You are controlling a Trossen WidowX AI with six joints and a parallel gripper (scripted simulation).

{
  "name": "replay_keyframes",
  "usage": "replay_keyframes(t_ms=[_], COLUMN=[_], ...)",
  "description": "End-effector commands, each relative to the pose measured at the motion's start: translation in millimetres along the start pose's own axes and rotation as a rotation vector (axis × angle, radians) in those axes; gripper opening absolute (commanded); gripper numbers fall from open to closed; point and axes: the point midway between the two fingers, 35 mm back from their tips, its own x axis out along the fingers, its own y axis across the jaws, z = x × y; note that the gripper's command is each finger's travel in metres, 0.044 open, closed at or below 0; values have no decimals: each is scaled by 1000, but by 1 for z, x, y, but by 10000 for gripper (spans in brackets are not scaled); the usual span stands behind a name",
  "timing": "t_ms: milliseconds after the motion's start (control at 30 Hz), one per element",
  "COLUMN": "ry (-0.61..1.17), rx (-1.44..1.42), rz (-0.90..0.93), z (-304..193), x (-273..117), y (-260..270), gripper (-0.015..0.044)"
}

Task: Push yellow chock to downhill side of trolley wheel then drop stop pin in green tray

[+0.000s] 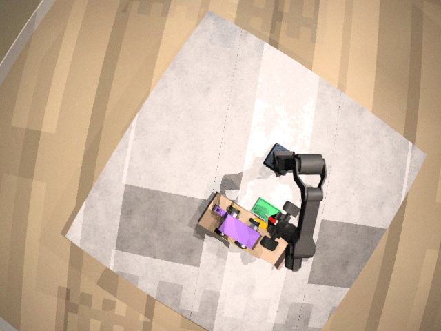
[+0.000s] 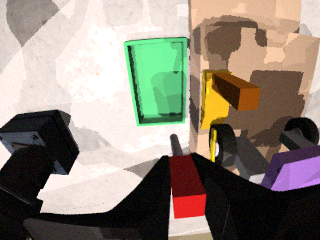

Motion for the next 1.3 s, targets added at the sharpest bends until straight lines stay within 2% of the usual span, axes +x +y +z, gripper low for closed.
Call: replay_keyframes(t_ms=[0, 1267], ry=[-5, -190], rx=[6, -1076], rz=[-2, -125], z=[4, -3], x=[-3, -1], y=[0, 0], gripper=[0, 0])
